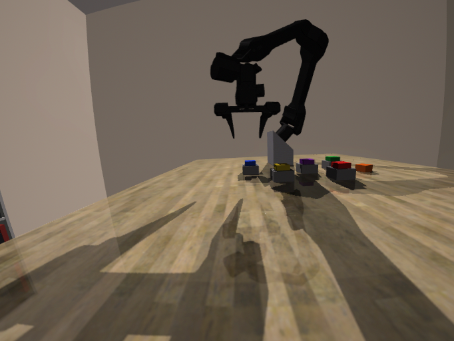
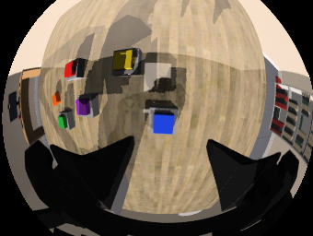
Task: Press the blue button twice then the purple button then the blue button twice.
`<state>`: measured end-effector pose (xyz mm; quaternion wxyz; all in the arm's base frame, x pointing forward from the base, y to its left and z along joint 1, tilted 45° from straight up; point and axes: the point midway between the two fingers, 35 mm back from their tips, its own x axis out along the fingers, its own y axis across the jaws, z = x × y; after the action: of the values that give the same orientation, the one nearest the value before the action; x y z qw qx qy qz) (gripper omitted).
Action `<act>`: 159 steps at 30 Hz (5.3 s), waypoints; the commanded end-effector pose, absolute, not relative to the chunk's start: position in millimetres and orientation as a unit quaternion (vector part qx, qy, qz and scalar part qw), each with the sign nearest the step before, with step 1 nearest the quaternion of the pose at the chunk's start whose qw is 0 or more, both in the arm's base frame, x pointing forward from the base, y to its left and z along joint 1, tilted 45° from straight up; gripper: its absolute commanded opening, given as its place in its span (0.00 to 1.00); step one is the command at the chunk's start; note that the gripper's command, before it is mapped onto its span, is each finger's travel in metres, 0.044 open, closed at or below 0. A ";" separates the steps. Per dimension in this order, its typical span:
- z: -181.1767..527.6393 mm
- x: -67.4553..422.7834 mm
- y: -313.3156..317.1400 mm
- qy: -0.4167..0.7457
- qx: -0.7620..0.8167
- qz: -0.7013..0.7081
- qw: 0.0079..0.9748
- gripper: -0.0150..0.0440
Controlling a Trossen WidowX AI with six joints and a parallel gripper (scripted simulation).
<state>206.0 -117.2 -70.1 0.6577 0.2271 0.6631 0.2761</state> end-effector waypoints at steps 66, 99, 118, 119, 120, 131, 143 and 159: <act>-96.1 197.7 -84.6 0.667 0.239 0.285 0.645 0.29; -119.4 195.9 -61.9 0.667 0.239 0.285 0.645 0.29; -53.3 201.0 -126.1 0.668 0.238 0.284 0.645 0.29; -51.3 200.8 -127.8 0.668 0.238 0.284 0.645 0.29; -51.3 200.8 -127.8 0.668 0.238 0.284 0.645 0.29; 40.8 223.1 -34.2 0.668 0.239 0.283 0.645 0.29; 21.4 214.7 37.1 0.667 0.243 0.289 0.643 0.29; 6.1 213.7 51.8 0.666 0.243 0.289 0.643 0.29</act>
<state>214.8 48.6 9.1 0.6447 0.2398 0.6659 0.2889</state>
